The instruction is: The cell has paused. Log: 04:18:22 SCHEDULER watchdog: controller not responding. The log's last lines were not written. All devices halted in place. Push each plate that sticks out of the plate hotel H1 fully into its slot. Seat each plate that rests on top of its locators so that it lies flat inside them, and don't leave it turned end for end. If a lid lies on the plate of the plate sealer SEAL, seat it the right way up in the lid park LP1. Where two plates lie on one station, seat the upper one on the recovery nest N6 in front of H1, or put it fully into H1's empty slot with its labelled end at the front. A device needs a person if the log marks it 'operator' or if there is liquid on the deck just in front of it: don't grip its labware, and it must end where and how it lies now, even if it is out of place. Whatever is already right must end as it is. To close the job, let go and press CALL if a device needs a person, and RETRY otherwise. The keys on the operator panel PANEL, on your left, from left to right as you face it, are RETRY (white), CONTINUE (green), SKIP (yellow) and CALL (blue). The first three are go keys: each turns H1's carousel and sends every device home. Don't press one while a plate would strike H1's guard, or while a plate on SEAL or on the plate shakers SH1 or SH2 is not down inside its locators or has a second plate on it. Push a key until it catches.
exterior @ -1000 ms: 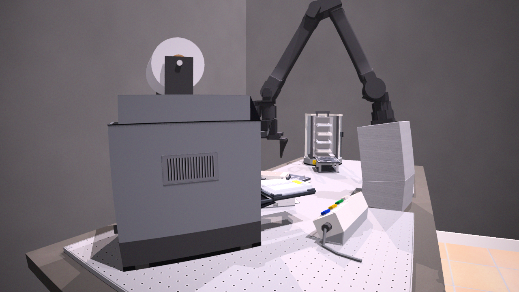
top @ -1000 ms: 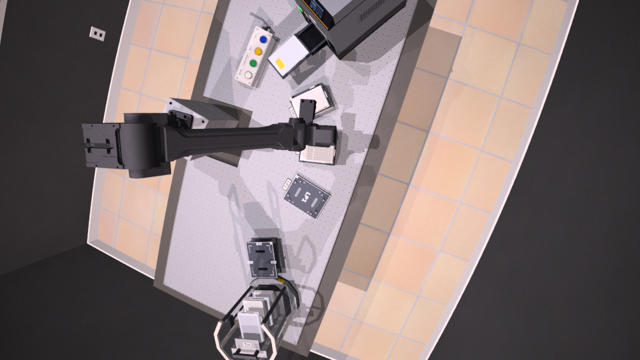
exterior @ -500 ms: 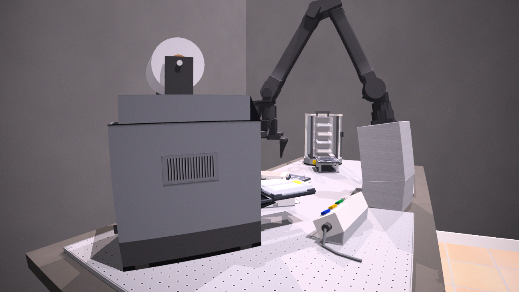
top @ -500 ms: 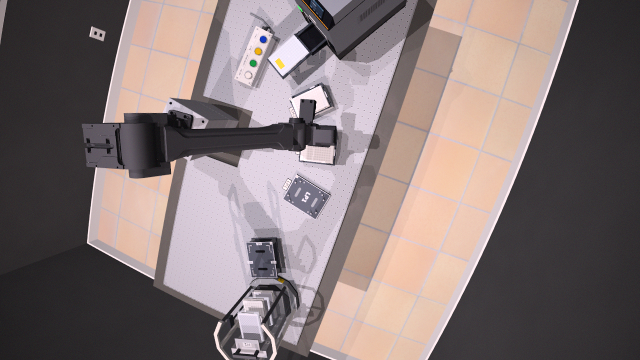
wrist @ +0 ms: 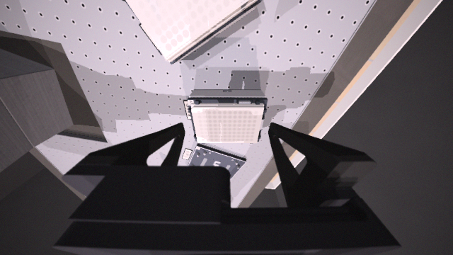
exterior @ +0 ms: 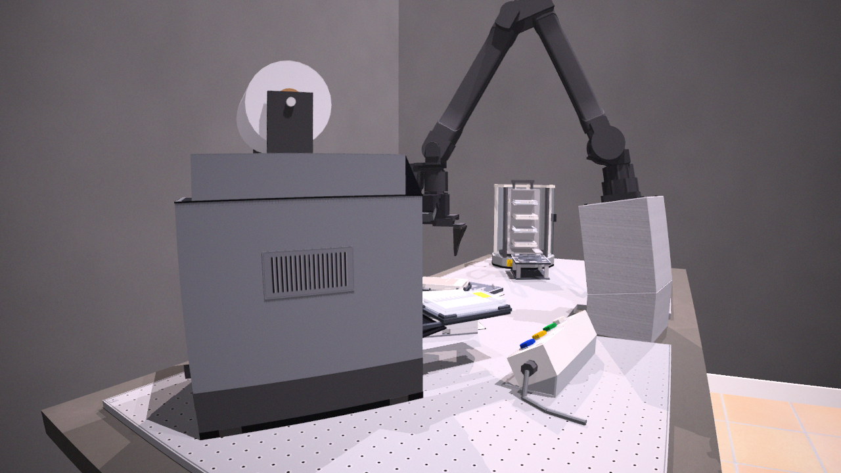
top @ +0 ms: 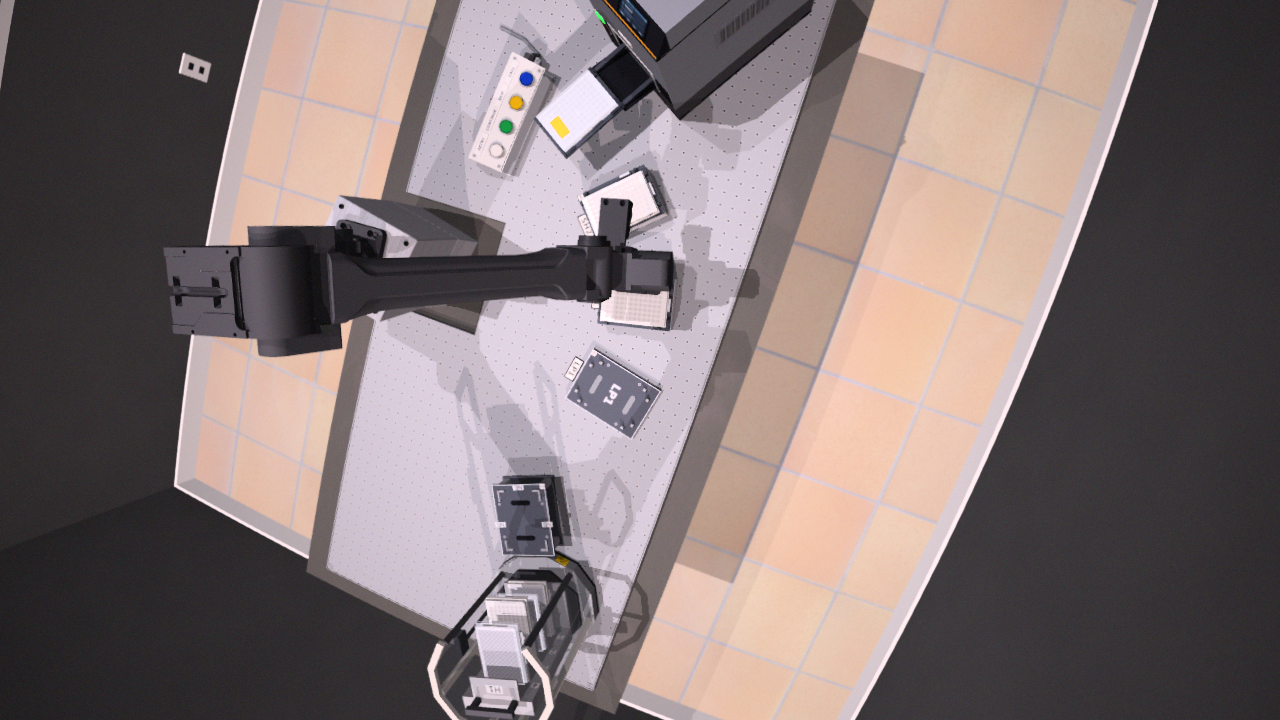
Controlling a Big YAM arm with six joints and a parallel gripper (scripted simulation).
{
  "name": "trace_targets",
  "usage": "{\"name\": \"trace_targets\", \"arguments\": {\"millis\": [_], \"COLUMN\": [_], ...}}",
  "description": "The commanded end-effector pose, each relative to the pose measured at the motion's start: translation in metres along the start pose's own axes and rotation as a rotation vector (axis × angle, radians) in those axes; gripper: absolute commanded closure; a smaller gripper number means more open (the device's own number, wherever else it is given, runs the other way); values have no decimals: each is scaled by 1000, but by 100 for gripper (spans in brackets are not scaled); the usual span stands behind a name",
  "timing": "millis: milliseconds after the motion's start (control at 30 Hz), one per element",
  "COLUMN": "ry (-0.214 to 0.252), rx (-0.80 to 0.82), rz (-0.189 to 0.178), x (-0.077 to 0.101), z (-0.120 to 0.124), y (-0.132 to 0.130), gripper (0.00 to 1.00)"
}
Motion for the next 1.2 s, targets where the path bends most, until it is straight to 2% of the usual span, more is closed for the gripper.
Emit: {"name": "trace_targets", "arguments": {"millis": [0,100,133,367,433,700,1167], "ry": [2,2,2,0,0,2,3], "rx": [-2,-2,-3,-1,-1,-3,-3], "rz": [27,27,35,34,34,58,62], "x": [5,5,15,35,35,63,96], "z": [2,2,6,1,1,0,0], "y": [-10,-10,-10,-10,-10,-21,-21], "gripper": [0,0,0,0,0,0,0]}}
Point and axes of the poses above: the point where the finger pads meet when closed, its own x axis back along the fingers, its own y axis across the jaws, z = x × y, the point moved 7 cm from there along x, back along the fingers, and after that the axes turned 11 degrees about x, right-handed, at the moved point
